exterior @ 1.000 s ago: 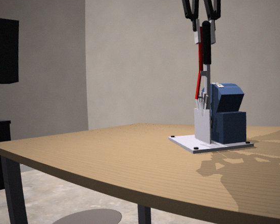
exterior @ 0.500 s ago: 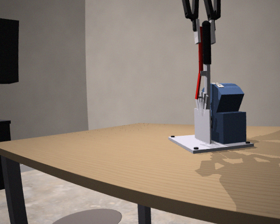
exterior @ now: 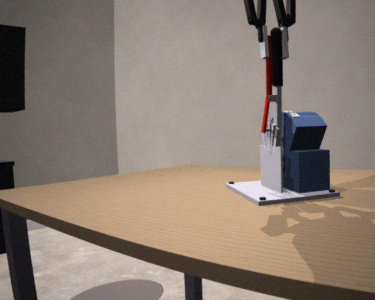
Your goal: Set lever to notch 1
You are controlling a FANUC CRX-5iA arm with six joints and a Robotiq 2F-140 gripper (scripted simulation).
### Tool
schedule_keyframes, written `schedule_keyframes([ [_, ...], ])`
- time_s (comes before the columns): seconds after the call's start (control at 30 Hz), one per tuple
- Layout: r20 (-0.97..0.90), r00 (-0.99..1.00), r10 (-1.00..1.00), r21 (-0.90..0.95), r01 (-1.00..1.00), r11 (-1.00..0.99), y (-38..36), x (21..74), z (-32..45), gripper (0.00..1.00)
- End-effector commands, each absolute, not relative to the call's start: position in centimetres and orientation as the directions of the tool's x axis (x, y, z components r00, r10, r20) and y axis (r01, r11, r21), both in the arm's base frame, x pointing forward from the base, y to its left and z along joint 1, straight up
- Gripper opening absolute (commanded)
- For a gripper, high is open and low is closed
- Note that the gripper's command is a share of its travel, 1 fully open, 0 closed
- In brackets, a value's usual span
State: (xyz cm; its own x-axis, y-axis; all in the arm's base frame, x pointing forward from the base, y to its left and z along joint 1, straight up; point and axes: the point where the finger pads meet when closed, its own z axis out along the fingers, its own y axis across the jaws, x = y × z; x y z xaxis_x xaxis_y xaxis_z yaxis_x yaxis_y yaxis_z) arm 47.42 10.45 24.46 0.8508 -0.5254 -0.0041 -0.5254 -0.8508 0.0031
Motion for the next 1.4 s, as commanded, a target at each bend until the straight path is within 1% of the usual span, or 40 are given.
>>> schedule_keyframes([
  [0.0, -0.004, 0.851, -0.525, 0.003, -0.525, -0.851, 10.5, 47.4, 24.4, 0.0],
  [0.87, -0.004, 0.851, -0.525, 0.003, -0.525, -0.851, 10.4, 47.5, 24.5, 0.0],
  [1.37, -0.004, 0.851, -0.525, 0.003, -0.525, -0.851, 9.6, 48.9, 24.6, 0.0],
])
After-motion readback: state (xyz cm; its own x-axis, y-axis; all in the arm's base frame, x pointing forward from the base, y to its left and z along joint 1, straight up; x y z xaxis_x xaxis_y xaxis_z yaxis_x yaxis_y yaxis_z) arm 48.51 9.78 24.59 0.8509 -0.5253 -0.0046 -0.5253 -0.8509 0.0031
